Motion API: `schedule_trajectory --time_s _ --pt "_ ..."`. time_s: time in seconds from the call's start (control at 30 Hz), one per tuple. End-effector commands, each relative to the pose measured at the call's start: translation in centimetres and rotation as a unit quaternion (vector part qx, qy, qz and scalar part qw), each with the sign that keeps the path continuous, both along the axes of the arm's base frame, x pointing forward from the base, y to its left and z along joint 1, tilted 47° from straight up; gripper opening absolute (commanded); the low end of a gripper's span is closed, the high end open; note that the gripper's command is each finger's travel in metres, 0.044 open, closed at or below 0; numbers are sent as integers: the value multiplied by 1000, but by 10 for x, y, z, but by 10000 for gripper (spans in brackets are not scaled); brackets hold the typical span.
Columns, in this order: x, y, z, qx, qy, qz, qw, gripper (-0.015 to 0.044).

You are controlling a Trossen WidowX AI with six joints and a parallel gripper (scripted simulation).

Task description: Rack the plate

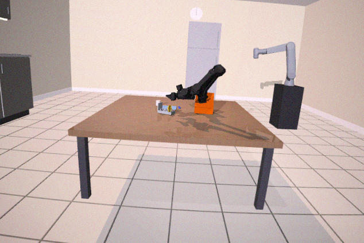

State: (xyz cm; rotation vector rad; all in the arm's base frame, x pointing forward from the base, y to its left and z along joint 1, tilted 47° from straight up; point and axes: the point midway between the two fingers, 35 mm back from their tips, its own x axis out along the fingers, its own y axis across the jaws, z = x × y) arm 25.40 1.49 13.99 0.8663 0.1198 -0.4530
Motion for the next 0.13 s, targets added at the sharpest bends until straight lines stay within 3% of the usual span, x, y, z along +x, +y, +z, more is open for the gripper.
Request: schedule_trajectory --time_s 0.0,0.1 --pt "-4 -10 10 -7 -2 6 1000 400" --pt "-1 -11 9 -15 6 7 1000 400"
